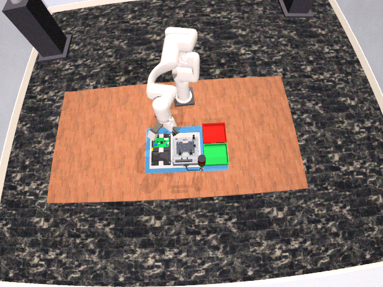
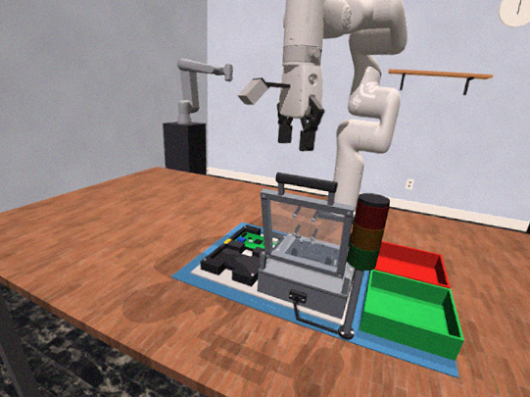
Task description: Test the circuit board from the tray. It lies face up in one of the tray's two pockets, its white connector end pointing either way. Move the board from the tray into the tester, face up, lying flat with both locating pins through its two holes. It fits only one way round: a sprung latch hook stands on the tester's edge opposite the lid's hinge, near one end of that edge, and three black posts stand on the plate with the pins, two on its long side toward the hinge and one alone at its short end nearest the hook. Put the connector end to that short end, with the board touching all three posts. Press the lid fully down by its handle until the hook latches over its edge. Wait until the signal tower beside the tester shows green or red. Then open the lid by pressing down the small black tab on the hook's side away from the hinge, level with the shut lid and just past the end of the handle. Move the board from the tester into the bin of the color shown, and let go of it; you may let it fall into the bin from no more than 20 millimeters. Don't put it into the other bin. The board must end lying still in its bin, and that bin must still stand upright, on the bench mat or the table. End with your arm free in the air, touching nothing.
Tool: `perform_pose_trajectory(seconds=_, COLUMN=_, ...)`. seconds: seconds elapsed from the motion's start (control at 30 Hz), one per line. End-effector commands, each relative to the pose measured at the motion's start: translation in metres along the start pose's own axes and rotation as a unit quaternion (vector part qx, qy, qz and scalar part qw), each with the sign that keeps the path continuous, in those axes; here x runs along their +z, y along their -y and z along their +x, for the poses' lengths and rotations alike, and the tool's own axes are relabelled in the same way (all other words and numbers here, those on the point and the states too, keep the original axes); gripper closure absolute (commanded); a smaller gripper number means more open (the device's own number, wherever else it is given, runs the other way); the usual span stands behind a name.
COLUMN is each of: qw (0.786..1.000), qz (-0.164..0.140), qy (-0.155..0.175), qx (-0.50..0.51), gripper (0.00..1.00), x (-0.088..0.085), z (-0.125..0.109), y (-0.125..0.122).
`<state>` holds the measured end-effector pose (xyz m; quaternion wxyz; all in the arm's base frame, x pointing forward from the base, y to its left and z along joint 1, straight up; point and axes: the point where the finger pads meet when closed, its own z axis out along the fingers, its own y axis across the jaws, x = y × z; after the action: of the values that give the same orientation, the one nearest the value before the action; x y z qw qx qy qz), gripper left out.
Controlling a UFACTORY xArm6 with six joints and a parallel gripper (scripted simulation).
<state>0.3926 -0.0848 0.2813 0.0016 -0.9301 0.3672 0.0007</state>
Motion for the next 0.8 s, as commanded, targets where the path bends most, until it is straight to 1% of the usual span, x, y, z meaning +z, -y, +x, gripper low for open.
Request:
perform_pose_trajectory(seconds=0.0, qw=0.996, qz=-0.001, qy=-0.002, qx=0.084, gripper=0.0, x=-0.009, z=0.01, y=-0.015)
perform_pose_trajectory(seconds=0.2, qw=0.984, qz=-0.001, qy=-0.002, qx=0.179, gripper=0.0, x=-0.017, z=0.02, y=-0.035)
perform_pose_trajectory(seconds=0.43, qw=0.955, qz=-0.001, qy=-0.002, qx=0.295, gripper=0.0, x=-0.028, z=0.03, y=-0.06)
perform_pose_trajectory(seconds=0.5, qw=0.955, qz=-0.001, qy=-0.002, qx=0.295, gripper=0.0, x=-0.028, z=0.03, y=-0.06)
perform_pose_trajectory(seconds=0.63, qw=0.932, qz=-0.001, qy=-0.002, qx=0.361, gripper=0.0, x=-0.034, z=0.036, y=-0.075)
perform_pose_trajectory(seconds=0.77, qw=0.918, qz=-0.001, qy=-0.002, qx=0.397, gripper=0.0, x=-0.037, z=0.038, y=-0.083)
